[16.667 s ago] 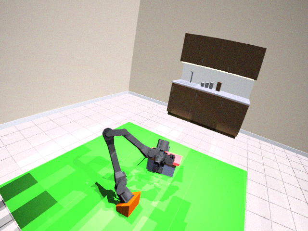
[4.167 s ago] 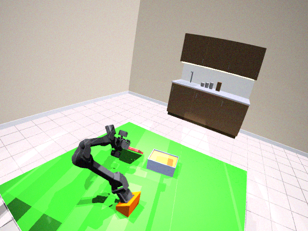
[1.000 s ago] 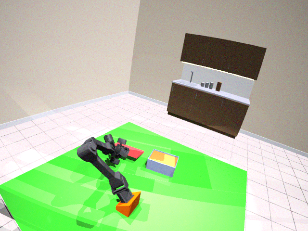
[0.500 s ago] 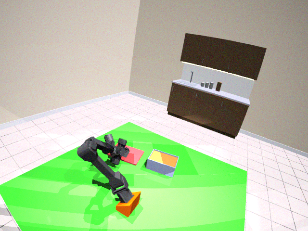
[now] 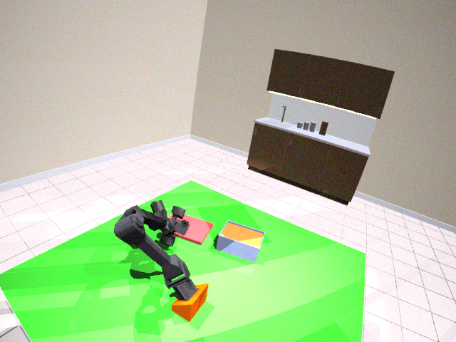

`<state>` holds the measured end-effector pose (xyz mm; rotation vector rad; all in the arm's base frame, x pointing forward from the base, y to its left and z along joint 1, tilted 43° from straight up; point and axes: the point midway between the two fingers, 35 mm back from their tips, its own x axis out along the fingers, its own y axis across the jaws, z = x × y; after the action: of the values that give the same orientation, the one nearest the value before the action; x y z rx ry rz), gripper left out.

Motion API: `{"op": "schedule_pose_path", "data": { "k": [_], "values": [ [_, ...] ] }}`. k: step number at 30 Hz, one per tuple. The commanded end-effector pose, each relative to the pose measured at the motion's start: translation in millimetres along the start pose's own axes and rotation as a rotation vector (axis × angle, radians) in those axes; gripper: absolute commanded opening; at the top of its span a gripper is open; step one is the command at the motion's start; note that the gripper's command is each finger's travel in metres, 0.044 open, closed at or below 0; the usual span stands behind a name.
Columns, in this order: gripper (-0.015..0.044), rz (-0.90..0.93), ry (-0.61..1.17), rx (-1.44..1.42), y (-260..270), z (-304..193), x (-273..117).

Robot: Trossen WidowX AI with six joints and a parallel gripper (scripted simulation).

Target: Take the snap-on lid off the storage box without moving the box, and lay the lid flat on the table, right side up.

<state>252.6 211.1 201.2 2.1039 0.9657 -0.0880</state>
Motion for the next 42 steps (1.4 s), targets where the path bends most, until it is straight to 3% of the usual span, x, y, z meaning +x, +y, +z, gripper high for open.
{"op": "schedule_pose_path", "data": {
  "k": [1, 22, 42],
  "values": [
    [0.0440, -0.007, -0.010, 0.006, -8.8, 3.8, -5.9],
    [0.0440, -0.008, -0.010, 0.008, -33.7, 3.4, -36.0],
    [0.0440, -0.008, -0.011, 0.006, -8.2, -1.6, -67.4]
  ]
}}
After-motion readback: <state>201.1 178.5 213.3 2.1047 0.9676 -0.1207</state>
